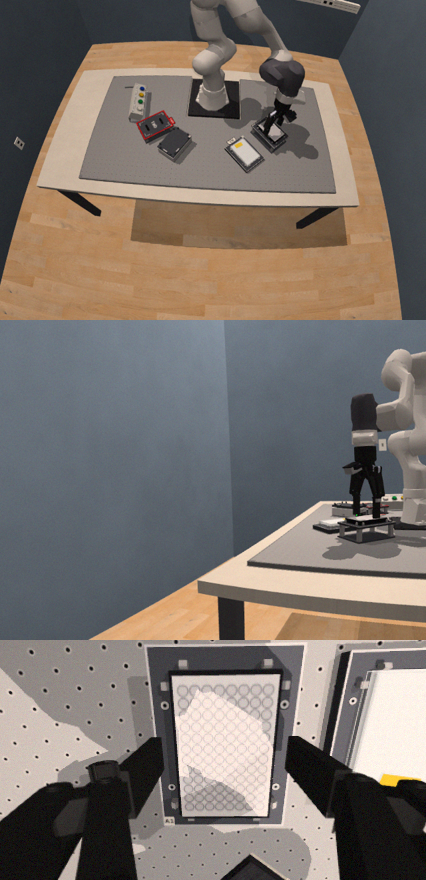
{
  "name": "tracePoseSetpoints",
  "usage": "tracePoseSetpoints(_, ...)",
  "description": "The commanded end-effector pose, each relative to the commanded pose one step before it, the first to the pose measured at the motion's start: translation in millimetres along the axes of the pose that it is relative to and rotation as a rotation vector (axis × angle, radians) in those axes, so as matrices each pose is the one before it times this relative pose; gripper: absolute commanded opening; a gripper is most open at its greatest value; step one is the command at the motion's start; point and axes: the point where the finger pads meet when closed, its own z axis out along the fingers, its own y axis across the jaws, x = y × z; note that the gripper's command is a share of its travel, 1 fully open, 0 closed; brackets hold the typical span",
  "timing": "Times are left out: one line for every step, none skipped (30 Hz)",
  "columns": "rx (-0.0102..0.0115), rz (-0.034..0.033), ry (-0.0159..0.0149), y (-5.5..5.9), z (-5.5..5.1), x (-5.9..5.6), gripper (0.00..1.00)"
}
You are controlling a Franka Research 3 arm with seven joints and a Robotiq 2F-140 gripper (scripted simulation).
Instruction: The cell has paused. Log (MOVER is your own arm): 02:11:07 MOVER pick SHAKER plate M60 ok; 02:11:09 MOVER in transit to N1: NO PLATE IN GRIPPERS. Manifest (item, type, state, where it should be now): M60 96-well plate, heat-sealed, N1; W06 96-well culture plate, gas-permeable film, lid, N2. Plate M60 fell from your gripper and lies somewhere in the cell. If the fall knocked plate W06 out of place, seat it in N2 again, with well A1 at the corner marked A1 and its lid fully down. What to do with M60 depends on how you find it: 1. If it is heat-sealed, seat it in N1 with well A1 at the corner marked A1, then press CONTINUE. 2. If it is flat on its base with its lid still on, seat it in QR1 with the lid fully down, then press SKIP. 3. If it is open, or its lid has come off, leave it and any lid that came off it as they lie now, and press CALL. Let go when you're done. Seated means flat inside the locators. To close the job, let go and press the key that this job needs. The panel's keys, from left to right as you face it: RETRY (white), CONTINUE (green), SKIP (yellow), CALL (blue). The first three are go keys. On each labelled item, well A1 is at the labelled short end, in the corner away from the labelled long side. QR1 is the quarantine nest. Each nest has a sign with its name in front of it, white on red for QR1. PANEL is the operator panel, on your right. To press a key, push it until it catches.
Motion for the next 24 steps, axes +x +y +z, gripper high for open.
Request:
tracePoseSetpoints(-0.00252,-0.00462,-0.00803,0.71,-6.94,-2.42,0.70)
tracePoseSetpoints(0.00000,0.00000,0.00000,0.00,-2.62,0.00,0.70)
tracePoseSetpoints(0.00000,0.00000,0.00000,0.00,-2.74,0.00,0.70)
tracePoseSetpoints(0.00000,0.00000,0.00000,0.00,-2.84,-0.01,0.70)
tracePoseSetpoints(0.00000,0.00000,0.00000,0.00,-2.95,0.01,0.70)
tracePoseSetpoints(0.00000,0.00000,0.00000,0.00,-3.01,0.00,0.70)
tracePoseSetpoints(0.00000,0.00000,0.00000,0.00,-3.06,0.00,0.70)
tracePoseSetpoints(0.00000,0.00000,0.00000,0.00,-3.10,0.01,0.70)
tracePoseSetpoints(0.00000,0.00000,0.00000,0.00,-3.10,0.00,0.70)
tracePoseSetpoints(0.00000,0.00000,0.00000,0.00,-3.09,0.00,0.70)
tracePoseSetpoints(0.00000,0.00000,0.00000,0.00,-3.07,0.00,0.70)
tracePoseSetpoints(0.00000,0.00000,0.00000,0.00,0.00,0.00,0.70)
tracePoseSetpoints(0.00000,0.00000,0.00000,0.00,0.00,0.00,0.70)
tracePoseSetpoints(0.00000,0.00000,0.00000,0.00,-2.99,-0.01,0.70)
tracePoseSetpoints(0.00000,0.00000,0.00000,0.00,-2.91,0.00,0.70)
tracePoseSetpoints(0.00000,0.00000,0.00000,0.00,-2.77,0.00,0.70)
tracePoseSetpoints(0.00000,0.00000,0.00000,0.00,-2.60,0.00,0.70)
tracePoseSetpoints(0.00000,0.00000,0.00000,0.00,-2.41,0.01,0.70)
tracePoseSetpoints(0.00000,0.00000,0.00000,0.00,-2.20,0.00,0.70)
tracePoseSetpoints(0.00000,0.00000,0.00000,0.00,-1.98,0.00,0.70)
tracePoseSetpoints(0.00000,0.00000,0.00000,0.00,-1.75,0.00,0.70)
tracePoseSetpoints(0.00000,0.00000,0.00000,0.00,-1.52,-0.01,0.70)
tracePoseSetpoints(0.00000,0.00000,0.00000,0.00,-1.29,0.01,0.70)
tracePoseSetpoints(0.00000,0.00000,0.00000,0.00,-1.06,0.00,0.70)
